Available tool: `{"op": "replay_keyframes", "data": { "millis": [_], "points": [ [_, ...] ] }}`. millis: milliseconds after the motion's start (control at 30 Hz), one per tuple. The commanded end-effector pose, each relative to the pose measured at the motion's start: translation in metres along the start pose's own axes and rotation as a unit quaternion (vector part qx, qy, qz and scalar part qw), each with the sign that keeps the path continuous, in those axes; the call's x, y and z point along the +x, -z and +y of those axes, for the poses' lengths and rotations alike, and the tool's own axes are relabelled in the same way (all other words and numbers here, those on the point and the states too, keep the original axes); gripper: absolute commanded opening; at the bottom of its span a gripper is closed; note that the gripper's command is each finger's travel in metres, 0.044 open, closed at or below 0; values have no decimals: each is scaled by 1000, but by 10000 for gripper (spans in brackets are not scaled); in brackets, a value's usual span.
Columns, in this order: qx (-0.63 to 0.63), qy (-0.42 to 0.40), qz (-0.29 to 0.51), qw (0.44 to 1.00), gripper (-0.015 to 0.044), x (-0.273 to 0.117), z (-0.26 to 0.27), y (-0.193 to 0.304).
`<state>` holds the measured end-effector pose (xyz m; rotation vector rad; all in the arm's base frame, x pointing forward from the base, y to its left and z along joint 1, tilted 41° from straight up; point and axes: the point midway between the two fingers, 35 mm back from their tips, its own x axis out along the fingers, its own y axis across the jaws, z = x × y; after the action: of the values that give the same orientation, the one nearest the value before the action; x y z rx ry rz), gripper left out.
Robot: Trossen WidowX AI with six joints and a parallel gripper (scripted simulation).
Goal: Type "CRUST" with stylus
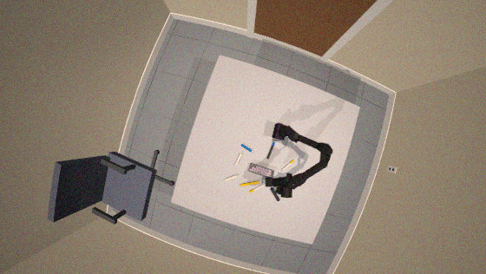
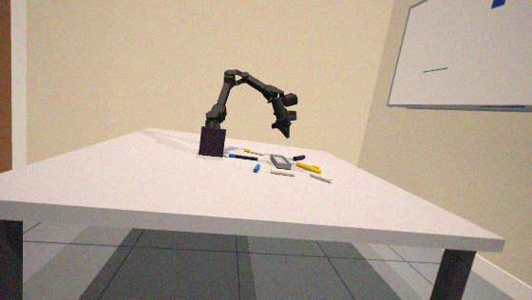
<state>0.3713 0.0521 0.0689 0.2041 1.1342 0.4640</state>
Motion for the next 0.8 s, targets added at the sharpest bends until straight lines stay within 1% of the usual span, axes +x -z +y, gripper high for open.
{"op": "replay_keyframes", "data": {
  "millis": [0, 67, 133, 567, 633, 767],
  "points": [
    [64, -77, 117, 988, 0, 40, -2, 35],
    [98, -110, 163, 975, 0, 54, -2, 50],
    [121, -132, 192, 965, 0, 62, -1, 60],
    [124, -134, 196, 963, 0, 63, -1, 61],
    [124, -133, 196, 964, 0, 65, -11, 63],
    [124, -132, 196, 964, 0, 75, -58, 78]
  ]
}}
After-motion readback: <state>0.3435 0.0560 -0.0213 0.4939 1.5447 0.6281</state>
